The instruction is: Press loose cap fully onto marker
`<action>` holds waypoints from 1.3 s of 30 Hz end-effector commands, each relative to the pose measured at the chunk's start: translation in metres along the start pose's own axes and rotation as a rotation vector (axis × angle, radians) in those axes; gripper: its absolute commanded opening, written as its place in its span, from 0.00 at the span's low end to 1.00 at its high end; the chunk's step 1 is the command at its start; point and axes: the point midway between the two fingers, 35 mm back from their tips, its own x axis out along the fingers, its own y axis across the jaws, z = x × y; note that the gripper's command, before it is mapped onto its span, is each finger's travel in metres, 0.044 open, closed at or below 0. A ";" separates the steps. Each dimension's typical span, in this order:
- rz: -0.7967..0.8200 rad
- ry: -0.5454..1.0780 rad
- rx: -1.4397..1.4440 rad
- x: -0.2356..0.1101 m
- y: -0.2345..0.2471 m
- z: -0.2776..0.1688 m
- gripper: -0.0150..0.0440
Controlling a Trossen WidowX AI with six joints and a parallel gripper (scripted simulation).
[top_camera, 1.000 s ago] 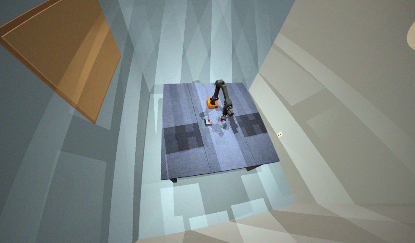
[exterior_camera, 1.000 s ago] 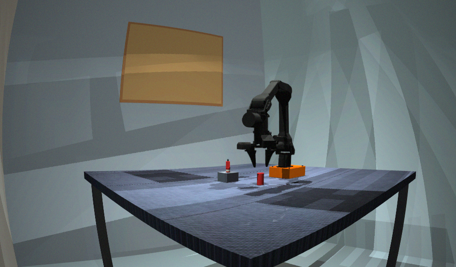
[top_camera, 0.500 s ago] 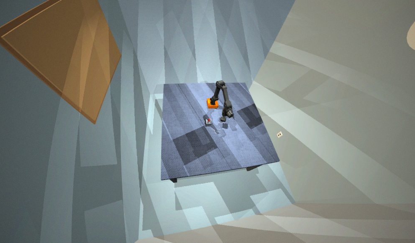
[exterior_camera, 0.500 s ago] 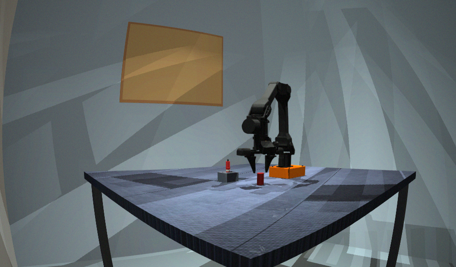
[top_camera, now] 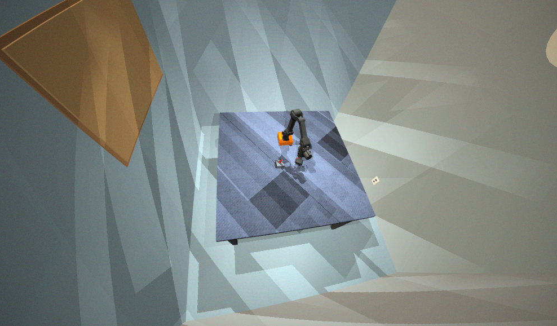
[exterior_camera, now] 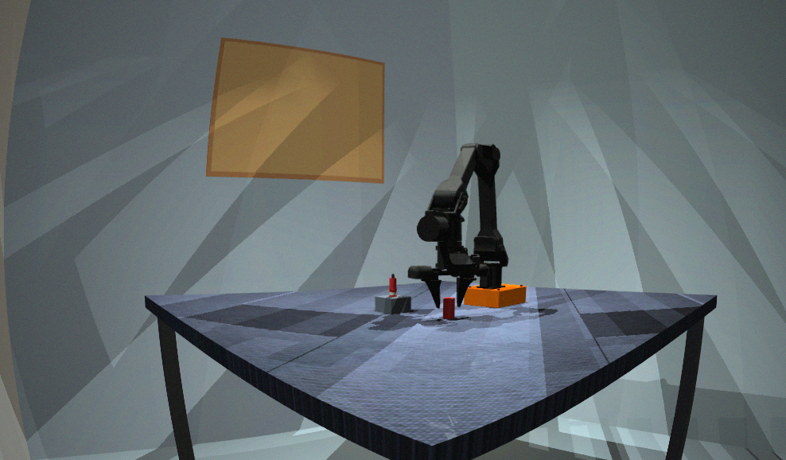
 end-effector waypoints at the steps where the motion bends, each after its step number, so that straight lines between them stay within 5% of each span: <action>1: 0.003 0.009 -0.001 0.008 0.002 -0.002 0.67; 7: 0.003 0.009 -0.001 0.014 0.002 -0.003 0.67; 11: 0.003 0.009 -0.001 0.014 0.002 -0.002 0.49; 20: 0.003 0.009 -0.001 0.014 0.002 -0.002 0.39; 23: 0.003 0.009 -0.001 0.010 0.002 -0.002 0.26; 39: 0.003 0.009 -0.001 -0.039 0.001 0.000 0.25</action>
